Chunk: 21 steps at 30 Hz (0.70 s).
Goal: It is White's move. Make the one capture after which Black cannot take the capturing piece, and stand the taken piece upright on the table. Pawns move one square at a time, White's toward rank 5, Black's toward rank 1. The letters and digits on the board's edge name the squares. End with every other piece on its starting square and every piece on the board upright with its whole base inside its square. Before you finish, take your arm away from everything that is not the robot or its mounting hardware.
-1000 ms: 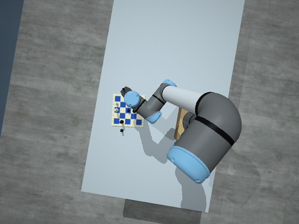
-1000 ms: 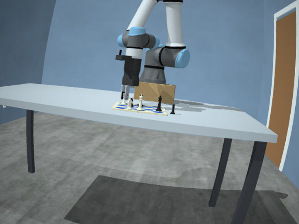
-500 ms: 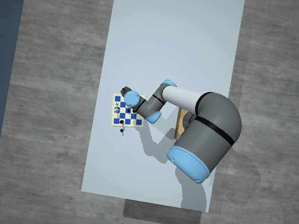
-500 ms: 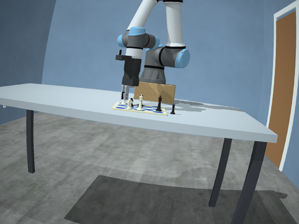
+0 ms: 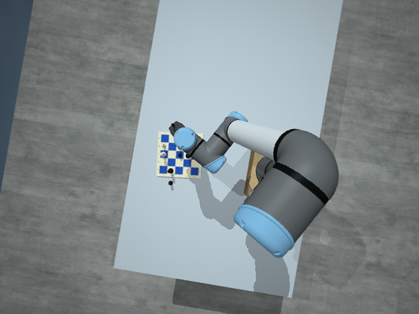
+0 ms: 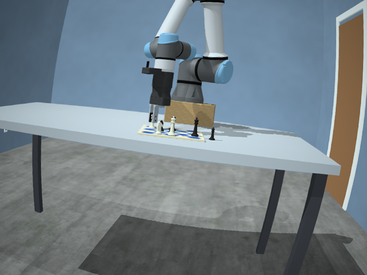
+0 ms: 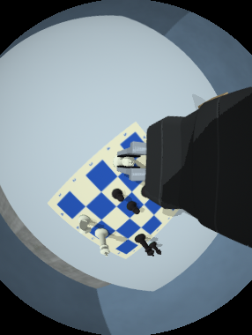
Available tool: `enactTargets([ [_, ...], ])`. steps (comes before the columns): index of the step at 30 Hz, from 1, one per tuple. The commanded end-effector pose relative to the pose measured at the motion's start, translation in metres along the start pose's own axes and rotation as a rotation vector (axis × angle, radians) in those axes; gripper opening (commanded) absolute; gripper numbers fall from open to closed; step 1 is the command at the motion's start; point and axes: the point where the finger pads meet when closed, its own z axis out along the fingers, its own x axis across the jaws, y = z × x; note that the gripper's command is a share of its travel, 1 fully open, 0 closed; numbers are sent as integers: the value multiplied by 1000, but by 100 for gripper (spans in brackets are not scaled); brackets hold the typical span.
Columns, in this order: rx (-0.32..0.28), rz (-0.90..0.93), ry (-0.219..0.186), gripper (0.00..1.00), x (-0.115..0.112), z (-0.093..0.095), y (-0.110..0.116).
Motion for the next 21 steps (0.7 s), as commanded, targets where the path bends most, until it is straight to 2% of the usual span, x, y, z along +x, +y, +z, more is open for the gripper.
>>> enactTargets([
  [1,1,0,0,0,0,-1,0],
  [7,1,0,0,0,0,-7,0],
  [14,1,0,0,0,0,-31,0],
  [16,1,0,0,0,0,-31,0],
  [21,1,0,0,0,0,-56,0],
])
